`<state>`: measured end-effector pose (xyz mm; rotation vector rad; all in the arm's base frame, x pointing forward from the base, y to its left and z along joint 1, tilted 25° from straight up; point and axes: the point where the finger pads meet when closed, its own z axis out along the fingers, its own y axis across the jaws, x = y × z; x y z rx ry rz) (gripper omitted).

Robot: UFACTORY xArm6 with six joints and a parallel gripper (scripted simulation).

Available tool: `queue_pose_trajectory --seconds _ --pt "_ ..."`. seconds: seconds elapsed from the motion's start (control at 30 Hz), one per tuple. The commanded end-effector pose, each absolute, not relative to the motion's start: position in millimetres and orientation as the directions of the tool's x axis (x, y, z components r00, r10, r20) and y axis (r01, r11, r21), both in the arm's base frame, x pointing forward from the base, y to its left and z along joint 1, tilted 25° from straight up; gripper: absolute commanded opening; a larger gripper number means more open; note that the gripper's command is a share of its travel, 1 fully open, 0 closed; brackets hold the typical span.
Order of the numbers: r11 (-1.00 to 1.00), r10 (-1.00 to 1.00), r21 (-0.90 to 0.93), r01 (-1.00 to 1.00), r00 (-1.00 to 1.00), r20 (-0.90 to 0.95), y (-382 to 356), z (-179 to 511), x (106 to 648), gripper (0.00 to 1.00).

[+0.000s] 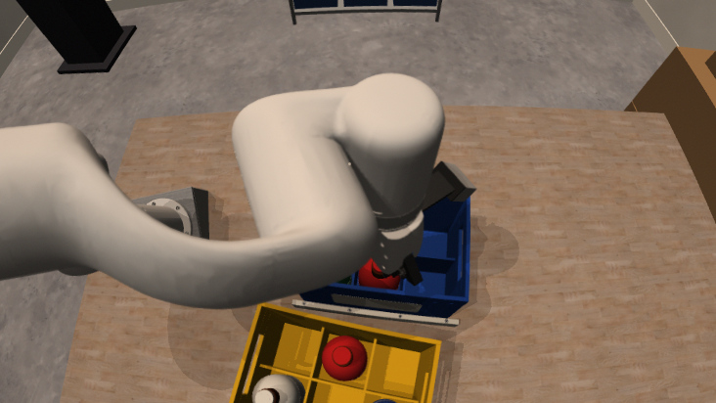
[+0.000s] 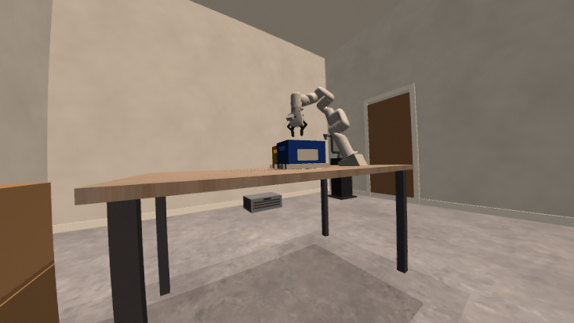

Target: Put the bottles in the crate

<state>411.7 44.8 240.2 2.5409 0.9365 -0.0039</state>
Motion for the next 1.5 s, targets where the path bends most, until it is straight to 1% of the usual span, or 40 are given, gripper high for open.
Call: queue_pose_trajectory --seconds 0.0,0.57,1.47 --pt "-0.679 0.619 0.395 0.619 0.772 -0.144 45.4 241.7 412.5 0.65" --pt "-0.679 0.619 0.395 0.619 0.772 -0.144 45.4 241.7 412.5 0.65" --pt "-0.680 0.619 0.394 0.619 0.772 -0.144 160.6 223.7 362.5 0.65"
